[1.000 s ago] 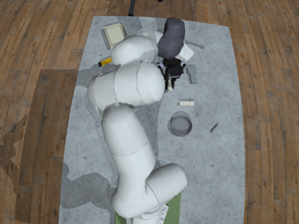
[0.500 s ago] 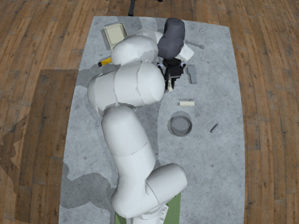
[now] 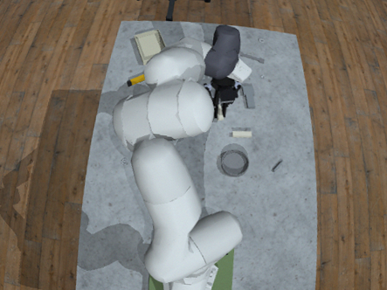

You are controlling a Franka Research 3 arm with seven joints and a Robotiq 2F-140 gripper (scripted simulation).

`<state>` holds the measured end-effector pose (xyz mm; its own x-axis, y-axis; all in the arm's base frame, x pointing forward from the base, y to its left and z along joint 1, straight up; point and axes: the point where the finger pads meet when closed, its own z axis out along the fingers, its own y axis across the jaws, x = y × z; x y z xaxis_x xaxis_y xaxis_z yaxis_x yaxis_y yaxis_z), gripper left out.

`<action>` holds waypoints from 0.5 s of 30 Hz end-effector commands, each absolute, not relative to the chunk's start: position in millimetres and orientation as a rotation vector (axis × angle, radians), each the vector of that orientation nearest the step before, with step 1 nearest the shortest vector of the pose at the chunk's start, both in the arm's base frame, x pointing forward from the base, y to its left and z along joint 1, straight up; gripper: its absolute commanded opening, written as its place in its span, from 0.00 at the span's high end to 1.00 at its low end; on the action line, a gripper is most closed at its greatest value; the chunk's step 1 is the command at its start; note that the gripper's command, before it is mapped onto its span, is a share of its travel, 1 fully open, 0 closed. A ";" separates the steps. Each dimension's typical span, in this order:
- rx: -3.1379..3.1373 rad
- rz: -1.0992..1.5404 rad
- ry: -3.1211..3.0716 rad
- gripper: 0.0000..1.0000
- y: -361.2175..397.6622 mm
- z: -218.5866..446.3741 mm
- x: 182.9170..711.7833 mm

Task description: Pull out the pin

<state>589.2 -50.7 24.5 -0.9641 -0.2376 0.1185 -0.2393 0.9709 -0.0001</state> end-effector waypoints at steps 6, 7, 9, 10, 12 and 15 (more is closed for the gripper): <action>0.392 0.033 -3.003 0.90 -51.7 26.0 592.2; 0.393 0.033 -3.003 0.90 -51.6 26.0 592.5; 0.394 0.034 -3.003 0.90 -51.6 26.0 592.7; 0.394 0.034 -3.003 0.90 -51.6 26.0 592.7; 0.394 0.034 -3.003 0.90 -51.6 26.0 592.7; 0.394 0.034 -3.003 0.90 -51.6 26.0 592.7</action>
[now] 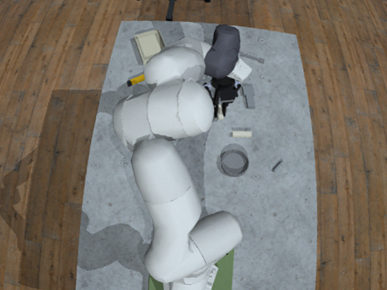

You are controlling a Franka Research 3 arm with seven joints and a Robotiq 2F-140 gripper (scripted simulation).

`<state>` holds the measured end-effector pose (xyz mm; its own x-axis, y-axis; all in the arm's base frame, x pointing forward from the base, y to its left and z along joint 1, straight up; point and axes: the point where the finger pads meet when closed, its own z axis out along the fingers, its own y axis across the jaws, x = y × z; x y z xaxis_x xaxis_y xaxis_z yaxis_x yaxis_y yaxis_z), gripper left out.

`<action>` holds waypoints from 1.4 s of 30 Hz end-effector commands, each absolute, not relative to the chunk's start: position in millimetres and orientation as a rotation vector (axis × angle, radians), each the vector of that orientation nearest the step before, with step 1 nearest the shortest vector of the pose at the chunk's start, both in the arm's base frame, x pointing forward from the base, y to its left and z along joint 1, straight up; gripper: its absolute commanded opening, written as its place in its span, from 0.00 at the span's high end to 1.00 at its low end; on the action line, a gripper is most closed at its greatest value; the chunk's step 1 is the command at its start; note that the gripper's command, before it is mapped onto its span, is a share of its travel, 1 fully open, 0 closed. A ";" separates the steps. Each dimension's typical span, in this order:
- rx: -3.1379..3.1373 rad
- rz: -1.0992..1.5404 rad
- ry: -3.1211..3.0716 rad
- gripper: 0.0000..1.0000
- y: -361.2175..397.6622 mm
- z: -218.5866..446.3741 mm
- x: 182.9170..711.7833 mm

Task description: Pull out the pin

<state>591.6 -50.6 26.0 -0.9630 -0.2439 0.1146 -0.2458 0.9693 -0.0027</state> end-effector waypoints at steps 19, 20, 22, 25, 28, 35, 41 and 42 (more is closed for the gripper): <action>0.393 0.033 -2.999 0.90 -52.5 24.4 589.7; 0.392 0.032 -2.999 0.90 -52.7 24.3 589.1; 0.392 0.032 -2.999 0.90 -52.8 24.2 588.7; 0.392 0.032 -2.999 0.90 -52.8 24.2 588.7; 0.392 0.032 -2.999 0.90 -52.8 24.5 588.4; 0.392 0.032 -3.001 0.90 -53.0 25.4 587.3; 0.392 0.032 -3.001 0.90 -53.1 25.4 587.2; 0.392 0.032 -3.001 0.90 -53.1 25.5 587.2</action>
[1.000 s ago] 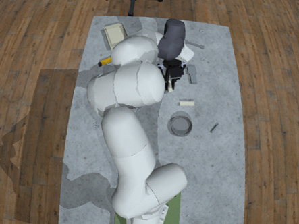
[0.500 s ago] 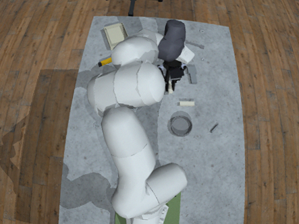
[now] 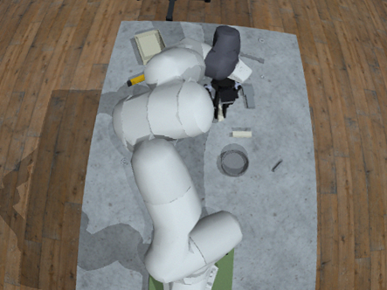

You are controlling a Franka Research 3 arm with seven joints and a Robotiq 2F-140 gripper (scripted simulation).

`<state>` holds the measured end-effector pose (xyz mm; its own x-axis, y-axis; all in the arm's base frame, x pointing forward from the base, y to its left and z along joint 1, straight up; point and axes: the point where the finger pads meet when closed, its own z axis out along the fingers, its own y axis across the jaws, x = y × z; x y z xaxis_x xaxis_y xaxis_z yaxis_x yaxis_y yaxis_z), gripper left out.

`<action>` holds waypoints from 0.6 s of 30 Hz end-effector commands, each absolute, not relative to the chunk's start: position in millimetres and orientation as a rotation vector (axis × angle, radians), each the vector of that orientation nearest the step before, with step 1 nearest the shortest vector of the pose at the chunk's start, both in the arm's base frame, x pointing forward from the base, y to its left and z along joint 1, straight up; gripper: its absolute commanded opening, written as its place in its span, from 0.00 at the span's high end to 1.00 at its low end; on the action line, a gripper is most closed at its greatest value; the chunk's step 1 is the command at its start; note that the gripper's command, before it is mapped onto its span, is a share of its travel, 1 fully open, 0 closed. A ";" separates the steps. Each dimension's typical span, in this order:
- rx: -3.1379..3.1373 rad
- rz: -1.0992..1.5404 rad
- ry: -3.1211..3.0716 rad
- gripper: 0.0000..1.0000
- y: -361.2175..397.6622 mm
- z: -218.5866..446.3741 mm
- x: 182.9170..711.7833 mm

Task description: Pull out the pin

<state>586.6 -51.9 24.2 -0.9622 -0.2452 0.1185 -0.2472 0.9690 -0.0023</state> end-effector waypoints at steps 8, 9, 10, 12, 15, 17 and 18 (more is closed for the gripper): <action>0.392 0.033 -3.002 0.90 -53.2 25.9 587.2; 0.392 0.033 -3.002 0.90 -53.2 25.9 587.2; 0.392 0.033 -3.002 0.90 -53.2 25.9 587.2; 0.392 0.033 -3.002 0.90 -53.2 25.9 587.2; 0.391 0.033 -3.002 0.90 -53.7 25.9 585.4; 0.391 0.032 -3.002 0.90 -54.3 25.9 583.6; 0.390 0.032 -3.002 0.90 -54.5 26.0 582.9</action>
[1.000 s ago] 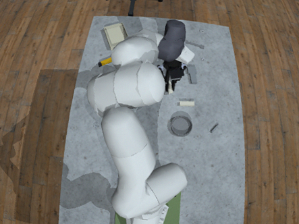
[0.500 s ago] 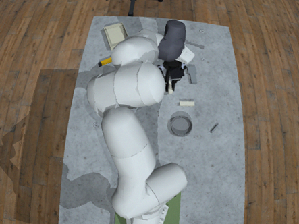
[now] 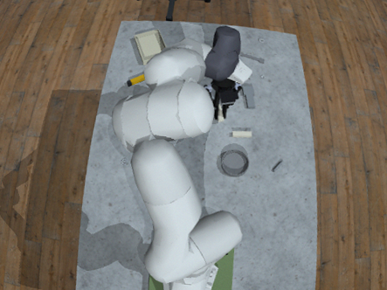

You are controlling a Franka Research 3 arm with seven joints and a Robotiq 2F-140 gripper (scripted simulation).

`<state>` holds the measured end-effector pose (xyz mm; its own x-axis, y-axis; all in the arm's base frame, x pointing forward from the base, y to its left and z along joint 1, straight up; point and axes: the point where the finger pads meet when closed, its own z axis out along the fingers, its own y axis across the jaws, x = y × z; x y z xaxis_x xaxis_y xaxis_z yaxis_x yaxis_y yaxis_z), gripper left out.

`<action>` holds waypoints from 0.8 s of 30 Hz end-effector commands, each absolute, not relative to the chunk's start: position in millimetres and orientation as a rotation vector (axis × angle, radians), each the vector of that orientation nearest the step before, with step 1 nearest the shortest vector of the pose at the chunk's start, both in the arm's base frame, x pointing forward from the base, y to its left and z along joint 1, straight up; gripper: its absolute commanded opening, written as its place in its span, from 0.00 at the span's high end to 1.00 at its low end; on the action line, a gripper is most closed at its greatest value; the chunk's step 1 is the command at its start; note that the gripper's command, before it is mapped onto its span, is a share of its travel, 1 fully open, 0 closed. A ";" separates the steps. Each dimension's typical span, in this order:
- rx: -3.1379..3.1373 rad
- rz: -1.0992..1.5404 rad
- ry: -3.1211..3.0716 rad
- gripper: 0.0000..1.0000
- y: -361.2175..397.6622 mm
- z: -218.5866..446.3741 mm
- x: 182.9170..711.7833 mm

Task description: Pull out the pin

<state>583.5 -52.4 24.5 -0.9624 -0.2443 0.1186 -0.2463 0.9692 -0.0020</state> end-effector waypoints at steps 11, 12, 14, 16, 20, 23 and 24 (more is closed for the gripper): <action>0.391 0.033 -3.002 0.90 -54.6 26.0 582.3; 0.392 0.033 -3.002 0.90 -54.7 26.0 582.1; 0.392 0.033 -3.002 0.90 -54.8 26.0 581.8; 0.393 0.033 -3.002 0.90 -54.8 26.0 581.8; 0.393 0.033 -3.002 0.90 -54.8 26.0 581.7; 0.392 0.033 -3.002 0.90 -55.8 26.0 578.1; 0.392 0.033 -3.002 0.90 -55.8 26.0 578.1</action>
<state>578.6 -53.8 24.7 -0.9624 -0.2446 0.1179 -0.2466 0.9691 -0.0024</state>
